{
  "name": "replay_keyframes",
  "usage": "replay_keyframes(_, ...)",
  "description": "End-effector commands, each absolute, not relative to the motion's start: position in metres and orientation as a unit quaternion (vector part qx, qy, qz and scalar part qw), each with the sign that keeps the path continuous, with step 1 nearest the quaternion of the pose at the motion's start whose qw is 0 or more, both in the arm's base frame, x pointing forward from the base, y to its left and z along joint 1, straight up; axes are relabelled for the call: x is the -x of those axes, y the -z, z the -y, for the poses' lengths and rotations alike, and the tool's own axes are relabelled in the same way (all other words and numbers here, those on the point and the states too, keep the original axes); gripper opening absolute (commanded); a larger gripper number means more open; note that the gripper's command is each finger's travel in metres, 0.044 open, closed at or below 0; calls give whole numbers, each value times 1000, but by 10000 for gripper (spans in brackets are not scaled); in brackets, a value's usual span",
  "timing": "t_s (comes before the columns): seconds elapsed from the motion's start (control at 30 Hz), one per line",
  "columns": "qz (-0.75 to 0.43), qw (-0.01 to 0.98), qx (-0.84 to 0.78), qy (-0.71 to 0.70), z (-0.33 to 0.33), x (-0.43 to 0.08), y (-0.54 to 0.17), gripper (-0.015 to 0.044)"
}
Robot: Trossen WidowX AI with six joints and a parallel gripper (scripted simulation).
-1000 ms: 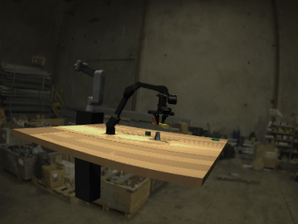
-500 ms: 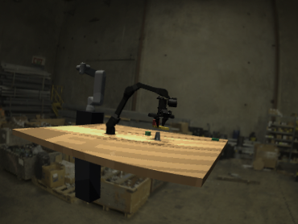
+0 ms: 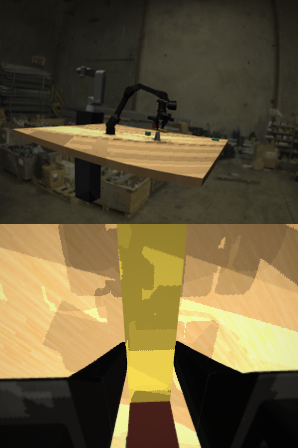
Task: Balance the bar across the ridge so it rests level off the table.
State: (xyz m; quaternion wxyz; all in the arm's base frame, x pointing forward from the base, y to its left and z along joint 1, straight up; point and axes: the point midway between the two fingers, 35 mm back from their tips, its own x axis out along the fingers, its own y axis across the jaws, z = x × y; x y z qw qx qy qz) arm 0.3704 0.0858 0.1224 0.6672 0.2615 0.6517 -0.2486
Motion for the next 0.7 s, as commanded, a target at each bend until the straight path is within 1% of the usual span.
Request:
replay_keyframes(0.0,-649,669,-264,250,-86,-371,-123,0)
replay_keyframes(0.67,-649,669,-264,250,-86,-371,-121,0)
